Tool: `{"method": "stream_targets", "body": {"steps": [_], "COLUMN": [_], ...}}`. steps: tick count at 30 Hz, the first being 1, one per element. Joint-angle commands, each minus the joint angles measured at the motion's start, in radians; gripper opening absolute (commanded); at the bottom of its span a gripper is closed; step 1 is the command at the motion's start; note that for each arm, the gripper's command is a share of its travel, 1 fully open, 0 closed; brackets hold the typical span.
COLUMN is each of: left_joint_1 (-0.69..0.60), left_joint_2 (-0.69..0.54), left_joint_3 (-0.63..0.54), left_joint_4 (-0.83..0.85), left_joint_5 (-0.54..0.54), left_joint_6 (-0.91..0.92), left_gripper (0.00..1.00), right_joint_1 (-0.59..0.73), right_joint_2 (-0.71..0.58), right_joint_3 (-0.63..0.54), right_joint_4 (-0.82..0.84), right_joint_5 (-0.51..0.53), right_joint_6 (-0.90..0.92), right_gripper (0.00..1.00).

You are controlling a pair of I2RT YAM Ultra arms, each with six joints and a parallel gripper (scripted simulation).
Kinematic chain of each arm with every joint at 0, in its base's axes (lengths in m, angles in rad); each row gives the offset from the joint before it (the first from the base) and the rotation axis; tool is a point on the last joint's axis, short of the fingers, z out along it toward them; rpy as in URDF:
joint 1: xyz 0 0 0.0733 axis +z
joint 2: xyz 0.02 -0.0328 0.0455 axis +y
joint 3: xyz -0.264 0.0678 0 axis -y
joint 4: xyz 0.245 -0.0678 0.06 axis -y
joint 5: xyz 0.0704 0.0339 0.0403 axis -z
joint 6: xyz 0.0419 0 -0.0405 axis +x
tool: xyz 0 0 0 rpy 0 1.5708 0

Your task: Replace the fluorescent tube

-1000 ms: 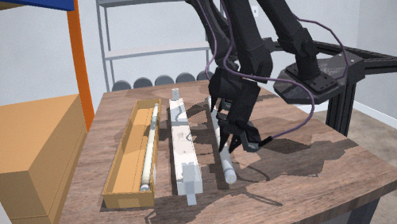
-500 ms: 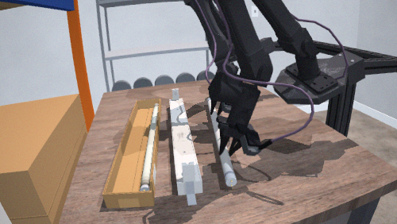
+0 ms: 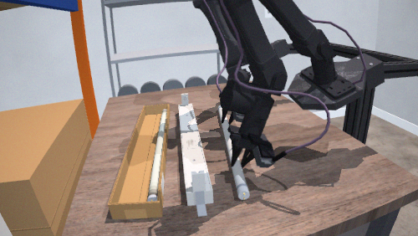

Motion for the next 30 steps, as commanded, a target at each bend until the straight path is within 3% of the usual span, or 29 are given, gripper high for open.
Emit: {"method": "stream_targets", "body": {"steps": [1, 4, 8, 9, 26, 27, 30], "left_joint_1": [-0.001, 0.002, 0.004, 0.004, 0.004, 0.014, 0.015], "left_joint_2": [0.016, 0.033, 0.034, 0.036, 0.036, -0.037, -0.092], "left_joint_3": [0.006, 0.023, 0.0, -0.001, -0.001, -0.041, -0.063], "left_joint_4": [0.016, 0.033, -0.011, -0.011, -0.011, -0.036, -0.072], "left_joint_5": [-0.011, -0.006, -0.012, -0.011, -0.011, 0.003, 0.013], "left_joint_6": [0.008, 0.009, 0.009, 0.009, 0.009, 0.01, 0.013], "left_gripper": [0.11, 0.11, 0.11, 0.49, 0.49, 0.49, 0.49], "right_joint_1": [0.017, -0.014, 0.018, 0.018, 0.018, 0.018, 0.018], "right_joint_2": [-0.019, 0.02, -0.026, -0.026, -0.026, -0.026, -0.026], "right_joint_3": [0.009, 0.018, 0.018, 0.018, 0.018, 0.018, 0.018], "right_joint_4": [0.019, 0.036, 0.03, 0.031, 0.031, 0.031, 0.031], "right_joint_5": [0.01, 0.008, 0.009, 0.009, 0.009, 0.009, 0.009], "right_joint_6": [-0.011, -0.017, -0.015, -0.015, -0.012, -0.012, -0.012], "right_gripper": [0.11, 0.11, 0.11, 0.11, 0.11, 0.11, 0.11]}}
